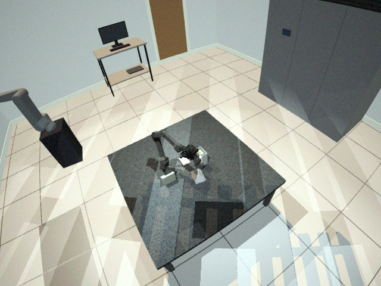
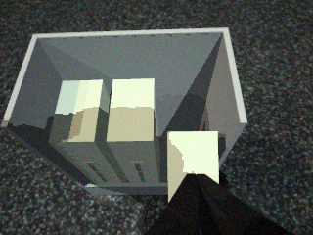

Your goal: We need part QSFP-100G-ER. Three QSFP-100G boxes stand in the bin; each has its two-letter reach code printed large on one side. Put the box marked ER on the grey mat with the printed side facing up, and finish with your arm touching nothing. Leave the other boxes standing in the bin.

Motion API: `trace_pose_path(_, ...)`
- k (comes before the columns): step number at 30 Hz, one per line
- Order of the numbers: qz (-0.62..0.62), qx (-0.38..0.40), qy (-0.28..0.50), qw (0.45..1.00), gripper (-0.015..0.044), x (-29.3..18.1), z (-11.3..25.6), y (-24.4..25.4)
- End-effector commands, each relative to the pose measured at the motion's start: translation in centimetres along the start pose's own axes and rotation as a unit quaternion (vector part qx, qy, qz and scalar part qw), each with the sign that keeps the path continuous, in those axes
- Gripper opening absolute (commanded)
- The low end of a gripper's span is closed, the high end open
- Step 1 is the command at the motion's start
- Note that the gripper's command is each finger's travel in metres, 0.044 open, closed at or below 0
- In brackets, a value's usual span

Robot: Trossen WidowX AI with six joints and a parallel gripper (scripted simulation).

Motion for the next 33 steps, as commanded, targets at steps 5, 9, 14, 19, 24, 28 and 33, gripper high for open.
trace_pose_path(5,-0.003,0.002,0.0,1.0,0.0,-1.3,1.3,-0.2)
trace_pose_path(9,-0.003,-0.002,-0.001,1.0,0.0,-1.1,1.3,-0.2)
trace_pose_path(14,-0.003,-0.002,-0.001,1.0,0.0,-1.1,1.3,-0.2)
trace_pose_path(19,-0.003,-0.002,-0.001,1.0,0.0,-1.1,1.3,-0.2)
trace_pose_path(24,0.005,-0.002,0.001,1.0,0.0053,-1.0,1.3,-0.2)
trace_pose_path(28,0.051,-0.005,0.01,0.999,0.0157,-0.6,1.3,-0.3)
trace_pose_path(33,0.11,-0.006,0.024,0.994,0.0243,0.0,1.2,-0.3)
Point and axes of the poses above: the point midway between the two fingers, 35 mm back from their tips, its own z axis back along the fingers, its own y axis across the jaws, x = y × z, the point moved 10 cm from there along z, back along the fingers, and after that the axes turned 7 degrees about -z, right-handed, at the moved point
